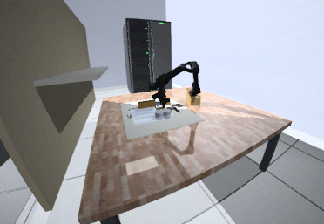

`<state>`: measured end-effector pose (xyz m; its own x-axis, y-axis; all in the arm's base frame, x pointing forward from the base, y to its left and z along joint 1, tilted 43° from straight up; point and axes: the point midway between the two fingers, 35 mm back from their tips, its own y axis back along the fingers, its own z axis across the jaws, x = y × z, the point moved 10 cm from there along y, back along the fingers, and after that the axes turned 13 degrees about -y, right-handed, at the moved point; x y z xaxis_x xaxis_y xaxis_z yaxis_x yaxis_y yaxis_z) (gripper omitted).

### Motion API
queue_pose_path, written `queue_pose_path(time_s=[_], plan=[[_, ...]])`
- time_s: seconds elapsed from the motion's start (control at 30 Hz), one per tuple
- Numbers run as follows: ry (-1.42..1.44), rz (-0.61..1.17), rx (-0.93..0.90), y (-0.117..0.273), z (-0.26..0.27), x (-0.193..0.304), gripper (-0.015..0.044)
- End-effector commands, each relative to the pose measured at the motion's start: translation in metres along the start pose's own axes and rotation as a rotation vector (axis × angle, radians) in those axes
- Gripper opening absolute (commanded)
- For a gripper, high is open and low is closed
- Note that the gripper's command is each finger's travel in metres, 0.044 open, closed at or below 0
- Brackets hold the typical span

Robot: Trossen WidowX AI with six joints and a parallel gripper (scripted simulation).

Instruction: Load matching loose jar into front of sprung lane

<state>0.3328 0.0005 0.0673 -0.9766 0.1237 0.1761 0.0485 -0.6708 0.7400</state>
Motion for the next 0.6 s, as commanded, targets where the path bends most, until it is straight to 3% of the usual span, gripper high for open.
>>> queue_pose_path(time_s=[0.0,0.57], plan=[[0.010,-0.007,-0.009,-0.0003,0.0013,-0.0001,0.0000],[0.010,-0.007,-0.009,-0.0003,0.0006,0.0027,0.0000]])
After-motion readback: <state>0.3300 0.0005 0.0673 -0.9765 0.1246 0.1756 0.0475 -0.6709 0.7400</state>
